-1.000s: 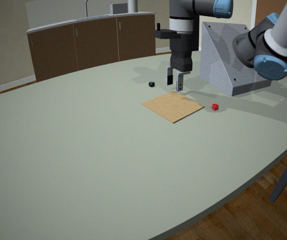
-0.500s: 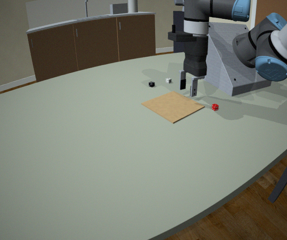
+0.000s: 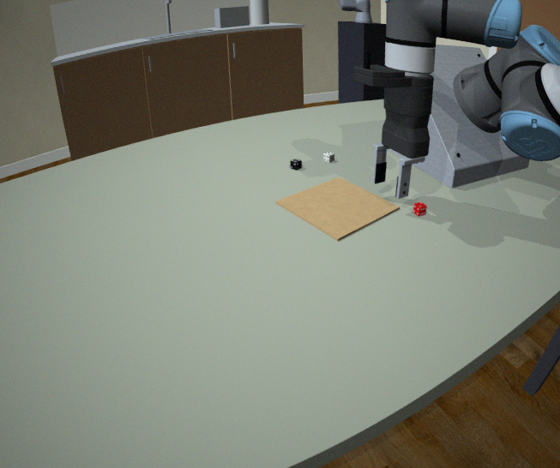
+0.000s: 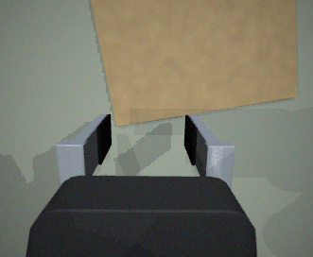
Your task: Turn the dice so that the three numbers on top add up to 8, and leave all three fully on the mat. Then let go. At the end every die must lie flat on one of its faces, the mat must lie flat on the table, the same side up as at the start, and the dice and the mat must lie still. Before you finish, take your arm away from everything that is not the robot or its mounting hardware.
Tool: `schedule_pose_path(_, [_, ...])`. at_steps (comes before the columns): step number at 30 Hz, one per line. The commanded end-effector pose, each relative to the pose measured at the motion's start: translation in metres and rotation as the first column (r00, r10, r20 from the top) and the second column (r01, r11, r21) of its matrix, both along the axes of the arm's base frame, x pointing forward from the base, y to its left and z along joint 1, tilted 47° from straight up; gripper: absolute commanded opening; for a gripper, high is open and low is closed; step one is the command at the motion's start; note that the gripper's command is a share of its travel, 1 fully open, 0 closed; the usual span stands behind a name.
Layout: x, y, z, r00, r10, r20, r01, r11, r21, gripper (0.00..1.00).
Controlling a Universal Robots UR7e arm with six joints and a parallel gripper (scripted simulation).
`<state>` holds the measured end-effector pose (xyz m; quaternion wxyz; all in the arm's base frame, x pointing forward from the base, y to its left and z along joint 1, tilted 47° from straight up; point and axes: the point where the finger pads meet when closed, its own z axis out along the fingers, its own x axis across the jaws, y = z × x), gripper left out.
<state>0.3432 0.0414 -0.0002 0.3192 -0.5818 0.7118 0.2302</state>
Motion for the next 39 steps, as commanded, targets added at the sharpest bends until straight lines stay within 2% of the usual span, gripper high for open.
schedule_pose_path(1, [-0.007, 0.015, 0.017, 1.000, -0.001, -0.005, 0.001, 1.000, 0.007, 1.00])
schedule_pose_path(20, [-0.014, 0.037, 0.037, 1.000, -0.001, -0.005, 0.001, 1.000, 0.007, 1.00])
schedule_pose_path(39, [-0.015, 0.042, 0.042, 1.000, -0.001, -0.005, 0.001, 1.000, 0.007, 1.00])
